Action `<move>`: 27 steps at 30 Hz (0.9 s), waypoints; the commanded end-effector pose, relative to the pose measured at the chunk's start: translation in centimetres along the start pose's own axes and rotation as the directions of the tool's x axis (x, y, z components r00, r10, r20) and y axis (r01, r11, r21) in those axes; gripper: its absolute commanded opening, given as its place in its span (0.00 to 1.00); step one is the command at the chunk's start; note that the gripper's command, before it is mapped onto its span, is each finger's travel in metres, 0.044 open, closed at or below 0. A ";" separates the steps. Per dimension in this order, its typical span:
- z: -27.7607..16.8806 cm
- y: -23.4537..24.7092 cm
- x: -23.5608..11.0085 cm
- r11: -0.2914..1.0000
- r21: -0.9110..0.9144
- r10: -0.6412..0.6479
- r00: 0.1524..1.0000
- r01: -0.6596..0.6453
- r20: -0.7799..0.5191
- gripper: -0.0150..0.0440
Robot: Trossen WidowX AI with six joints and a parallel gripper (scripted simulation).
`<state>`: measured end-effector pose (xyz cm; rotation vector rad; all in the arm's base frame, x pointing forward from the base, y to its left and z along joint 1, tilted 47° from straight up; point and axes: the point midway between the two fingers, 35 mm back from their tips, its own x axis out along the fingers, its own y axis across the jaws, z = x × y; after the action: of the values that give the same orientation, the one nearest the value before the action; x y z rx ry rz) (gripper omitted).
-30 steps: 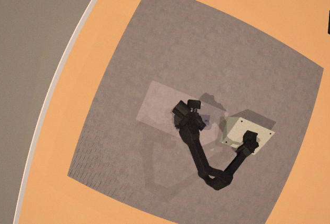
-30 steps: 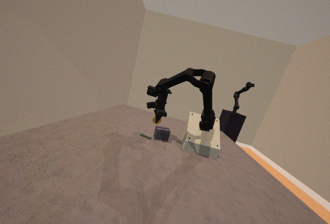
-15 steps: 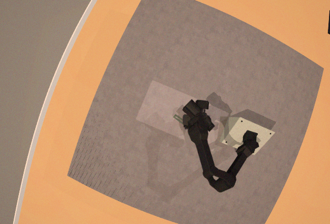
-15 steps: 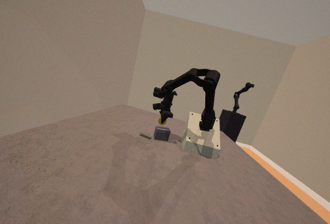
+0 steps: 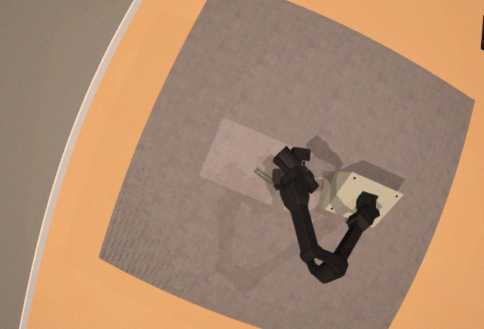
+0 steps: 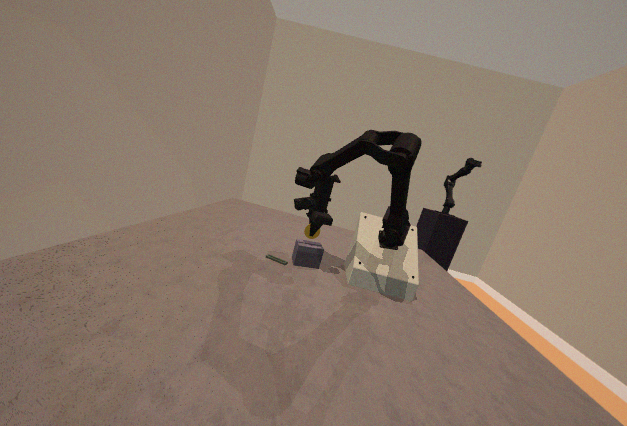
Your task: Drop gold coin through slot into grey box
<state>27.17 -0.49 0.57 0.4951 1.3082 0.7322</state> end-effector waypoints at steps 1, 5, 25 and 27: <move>0.1 0.0 0.0 1.000 0.000 -0.001 1.000 0.001 0.001 0.25; -0.2 -0.1 -0.1 1.000 -0.003 -0.001 1.000 0.001 0.001 0.25; -0.4 0.0 0.0 1.000 0.001 -0.001 1.000 0.001 0.000 0.25; -0.4 0.0 0.0 1.000 0.001 -0.001 1.000 0.001 0.000 0.25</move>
<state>26.95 -0.56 0.49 0.4913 1.3024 0.7335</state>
